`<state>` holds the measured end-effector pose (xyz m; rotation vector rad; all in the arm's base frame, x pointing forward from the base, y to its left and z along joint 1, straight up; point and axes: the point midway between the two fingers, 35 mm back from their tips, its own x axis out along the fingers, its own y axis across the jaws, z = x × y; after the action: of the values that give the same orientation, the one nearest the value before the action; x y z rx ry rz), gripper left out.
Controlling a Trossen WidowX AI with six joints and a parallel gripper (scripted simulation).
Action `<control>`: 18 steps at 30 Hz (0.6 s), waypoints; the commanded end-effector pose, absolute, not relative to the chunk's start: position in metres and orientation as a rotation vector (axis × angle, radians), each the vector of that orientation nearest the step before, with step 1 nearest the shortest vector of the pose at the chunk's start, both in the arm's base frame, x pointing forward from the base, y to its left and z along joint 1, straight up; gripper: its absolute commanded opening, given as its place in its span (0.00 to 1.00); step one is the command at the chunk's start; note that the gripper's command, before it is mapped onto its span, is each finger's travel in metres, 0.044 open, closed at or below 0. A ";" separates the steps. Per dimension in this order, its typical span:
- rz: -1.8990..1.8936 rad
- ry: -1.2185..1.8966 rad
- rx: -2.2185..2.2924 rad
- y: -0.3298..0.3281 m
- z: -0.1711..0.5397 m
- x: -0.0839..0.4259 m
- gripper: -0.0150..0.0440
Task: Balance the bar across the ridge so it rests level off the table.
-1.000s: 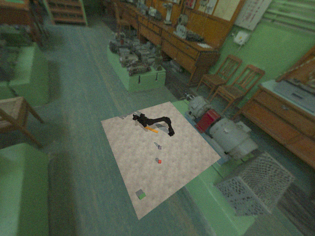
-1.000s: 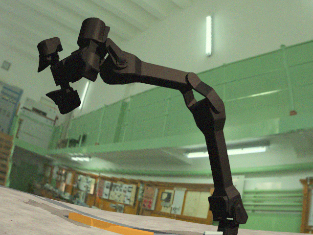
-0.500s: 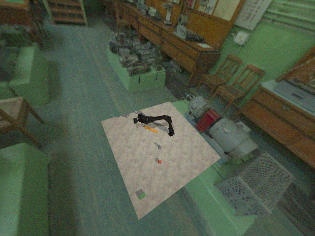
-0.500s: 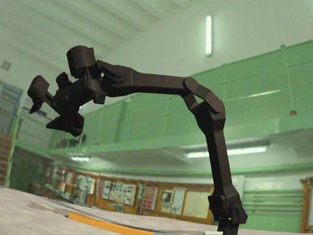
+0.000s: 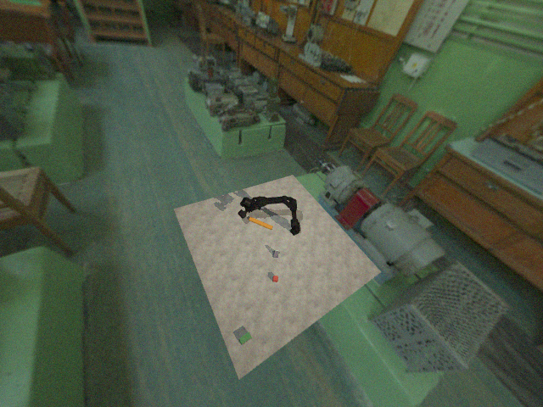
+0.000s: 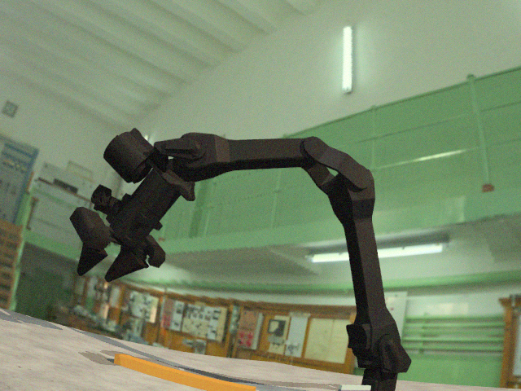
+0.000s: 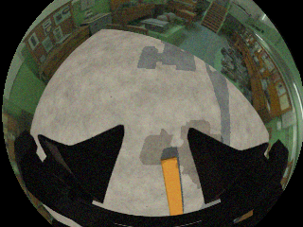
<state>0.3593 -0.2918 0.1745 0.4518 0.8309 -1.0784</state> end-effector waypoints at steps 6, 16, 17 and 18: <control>-0.879 1.209 0.572 -0.256 0.135 0.296 0.79; -0.722 1.414 0.708 -0.223 0.122 0.255 0.79; -0.722 1.414 0.708 -0.223 0.122 0.255 0.79; -0.722 1.414 0.708 -0.223 0.122 0.255 0.79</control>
<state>0.2604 -0.2305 0.1201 0.6865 1.3932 -0.7547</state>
